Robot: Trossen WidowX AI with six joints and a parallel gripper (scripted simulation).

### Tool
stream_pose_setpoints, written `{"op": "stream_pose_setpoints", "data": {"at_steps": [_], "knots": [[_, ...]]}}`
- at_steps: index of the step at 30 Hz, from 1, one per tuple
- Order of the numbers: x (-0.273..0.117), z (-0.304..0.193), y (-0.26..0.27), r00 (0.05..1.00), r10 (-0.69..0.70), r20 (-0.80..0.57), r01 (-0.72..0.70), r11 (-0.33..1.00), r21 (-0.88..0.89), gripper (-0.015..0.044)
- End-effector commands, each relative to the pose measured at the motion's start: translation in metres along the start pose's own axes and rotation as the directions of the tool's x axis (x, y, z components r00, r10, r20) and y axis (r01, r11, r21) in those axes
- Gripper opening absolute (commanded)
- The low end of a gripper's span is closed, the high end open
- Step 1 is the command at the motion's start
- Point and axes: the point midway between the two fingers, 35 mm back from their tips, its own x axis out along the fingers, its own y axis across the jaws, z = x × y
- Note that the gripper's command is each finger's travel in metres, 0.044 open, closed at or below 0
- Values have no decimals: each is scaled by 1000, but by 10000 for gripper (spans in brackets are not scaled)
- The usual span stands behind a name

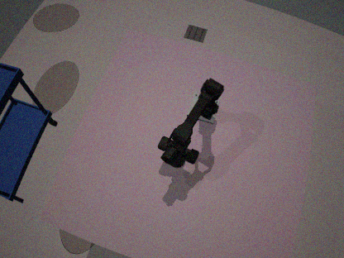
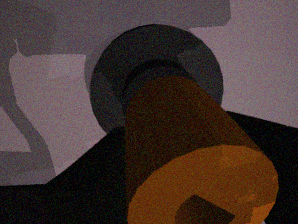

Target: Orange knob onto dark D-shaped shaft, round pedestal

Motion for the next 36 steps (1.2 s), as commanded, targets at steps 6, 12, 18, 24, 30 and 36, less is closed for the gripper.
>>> {"op": "stream_pose_setpoints", "data": {"at_steps": [6, 12, 18, 24, 30, 36], "knots": [[-5, -3, 1, 1000, -1, 1, 1, 1000, -1, 0], [-6, -2, 1, 1000, -1, 1, 1, 986, -168, 0], [-6, -1, 0, 1000, -1, 1, 1, 978, -209, 0], [-3, 0, 0, 1000, -1, 1, 1, 978, -209, 0], [-2, -1, 0, 1000, -1, 1, 1, 978, -209, 0], [0, -1, 0, 1000, -1, 1, 1, 978, -209, 0]]}}
